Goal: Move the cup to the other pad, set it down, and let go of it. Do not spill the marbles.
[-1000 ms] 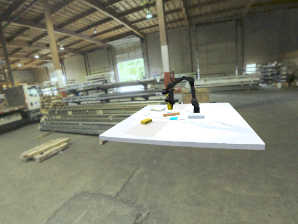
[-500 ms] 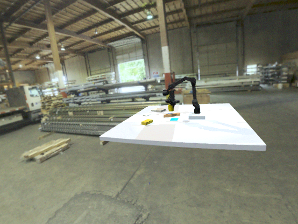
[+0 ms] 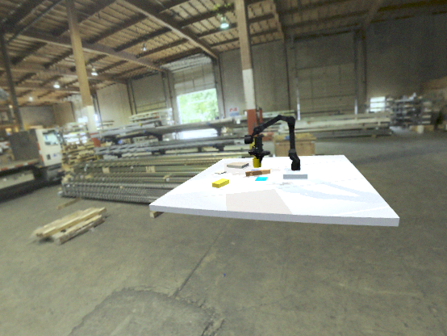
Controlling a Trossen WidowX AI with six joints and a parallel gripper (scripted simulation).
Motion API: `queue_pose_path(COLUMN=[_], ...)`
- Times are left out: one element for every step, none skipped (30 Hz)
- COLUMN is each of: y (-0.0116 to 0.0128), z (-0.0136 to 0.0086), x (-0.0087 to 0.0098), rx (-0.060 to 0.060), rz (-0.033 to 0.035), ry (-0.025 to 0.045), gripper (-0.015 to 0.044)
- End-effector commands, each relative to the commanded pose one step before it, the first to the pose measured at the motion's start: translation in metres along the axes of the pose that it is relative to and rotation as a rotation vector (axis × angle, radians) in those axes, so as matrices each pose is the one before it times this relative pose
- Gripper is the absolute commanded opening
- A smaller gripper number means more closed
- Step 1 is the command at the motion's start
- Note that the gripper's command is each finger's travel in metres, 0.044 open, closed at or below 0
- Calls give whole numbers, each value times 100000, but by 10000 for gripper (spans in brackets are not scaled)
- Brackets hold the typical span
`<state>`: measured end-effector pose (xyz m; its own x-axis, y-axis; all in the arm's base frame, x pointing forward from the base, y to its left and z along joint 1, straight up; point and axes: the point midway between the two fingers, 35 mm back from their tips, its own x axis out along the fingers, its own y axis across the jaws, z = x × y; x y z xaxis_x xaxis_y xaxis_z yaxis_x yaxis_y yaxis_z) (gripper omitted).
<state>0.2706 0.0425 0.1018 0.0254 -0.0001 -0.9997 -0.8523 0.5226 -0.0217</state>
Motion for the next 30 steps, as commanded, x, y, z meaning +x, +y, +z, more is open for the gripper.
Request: queue_pose_path(y=[1014, 165, 165, 165, 166, 166, 166, 167, 154, 154, 156, 157, 158, 158, 159, 159, 160, 160, 161, 161, 162, 162, 163, 163, 163, 164, 164, 165, 165, 166], z=[446, 118, 117, 117, 117, 117, 116, 116, 107, 106, 106, 106, 106, 106, 105, 105, 104, 104, 103, 103, 102, 102, 101, 101, 100, 99, 99, 98, 98, 97], x=[61, -4, -4, -4, -3, -3, -3, -3, -3, -2, -2, -2, -2, -2, -2, -2, -2, -2, -2, -1, -1, -1, -1, -1, -1, 0, 0, 0, 0, 1], rx=[573, 0, 0, 0, 0, 0, 0, 0, 0, 0, 0, 0, 0, 0, 0, 0, 0, 0, 0, 0, 0, 0, 0, 0, 0, 0, 0, 0, 0, 0], rz=[724, 13, 13, 13, 13, 13, 13, 13, 12, 12, 12, 12, 12, 12, 13, 13, 13, 13, 13, 13, 13, 13, 13, 13, 13, 13, 13, 13, 13, 13], ry=[33, -10, -10, -10, -10, -10, -10, -10, -9, -9, -9, -9, -9, -9, -9, -9, -9, -9, -9, -9, -9, -8, -8, -8, -8, -8, -8, -8, -8, -8], gripper=[0, 0, 0, 0, 0, 0, 0, 0, 0, 0, 0, 0, 0, 0, 0, 0, 0, 0, 0, 0, 0, 0, 0, 0, 0, 0, 0, 0, 0, 0])
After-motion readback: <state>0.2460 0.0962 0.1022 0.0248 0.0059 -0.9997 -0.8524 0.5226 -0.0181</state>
